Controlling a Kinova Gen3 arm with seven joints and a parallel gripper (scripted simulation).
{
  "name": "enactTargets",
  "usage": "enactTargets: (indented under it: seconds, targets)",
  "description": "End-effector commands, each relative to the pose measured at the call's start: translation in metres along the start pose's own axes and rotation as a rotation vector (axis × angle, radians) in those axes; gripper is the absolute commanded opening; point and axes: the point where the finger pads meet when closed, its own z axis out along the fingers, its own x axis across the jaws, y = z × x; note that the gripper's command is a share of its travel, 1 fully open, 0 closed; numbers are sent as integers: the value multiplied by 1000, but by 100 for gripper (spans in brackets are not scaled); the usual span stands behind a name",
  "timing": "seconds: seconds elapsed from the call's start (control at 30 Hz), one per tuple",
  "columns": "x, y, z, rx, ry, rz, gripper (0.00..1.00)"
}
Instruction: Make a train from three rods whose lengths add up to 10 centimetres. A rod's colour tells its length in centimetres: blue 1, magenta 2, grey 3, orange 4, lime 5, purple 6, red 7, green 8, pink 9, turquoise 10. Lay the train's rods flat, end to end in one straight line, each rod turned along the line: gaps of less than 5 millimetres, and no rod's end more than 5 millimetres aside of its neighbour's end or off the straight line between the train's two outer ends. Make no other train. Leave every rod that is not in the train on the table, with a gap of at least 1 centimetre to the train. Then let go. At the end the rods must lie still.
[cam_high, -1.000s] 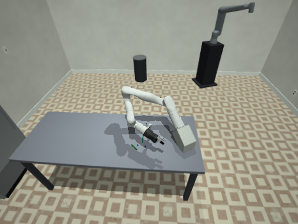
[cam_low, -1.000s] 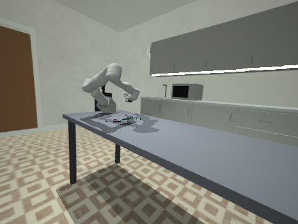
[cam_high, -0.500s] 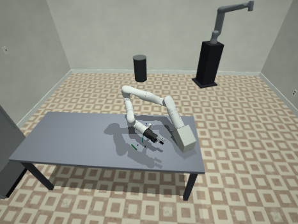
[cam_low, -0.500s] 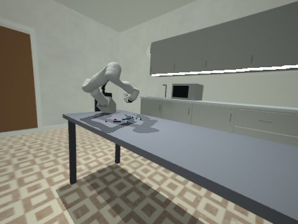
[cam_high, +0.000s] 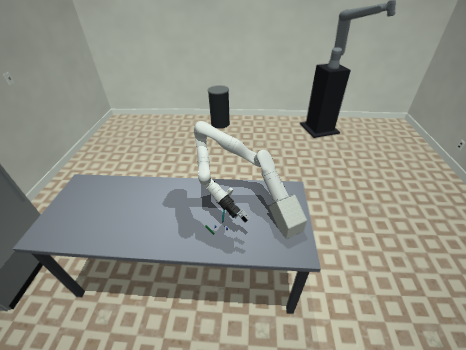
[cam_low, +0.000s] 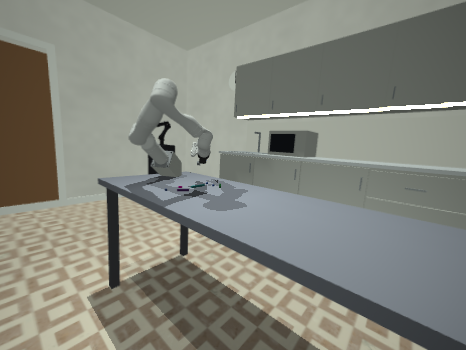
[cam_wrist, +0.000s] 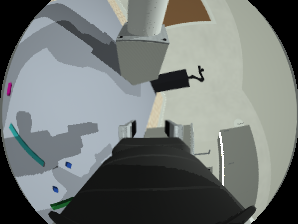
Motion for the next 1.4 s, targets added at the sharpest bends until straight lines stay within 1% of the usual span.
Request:
enactTargets:
  seconds: [0.0, 0.17, 0.27, 0.37, 0.4, 0.43, 0.47, 0.5, 0.87, 0.9, 1.13, 1.17, 1.37]
  targets:
    - [-1, 8, -23, -57, -69, 0, 100]
    - [-24, 15, -52, -127, -198, 87, 100]
    - [-24, 15, -52, -127, -198, 87, 100]
    - [-38, 20, -70, -170, -278, 141, 100]
    - [-38, 20, -70, -170, -278, 141, 100]
    - [-43, 21, -76, -185, -306, 160, 100]
    - [-43, 21, -76, -185, -306, 160, 100]
    - [-48, 23, -81, -198, -334, 178, 100]
    - [-48, 23, -81, -198, -334, 178, 100]
    - [-53, 24, -88, -214, -361, 197, 100]
    - [-53, 24, -88, -214, -361, 197, 100]
    - [-58, 26, -94, -230, -388, 215, 100]
    - [-58, 26, -94, -230, -388, 215, 100]
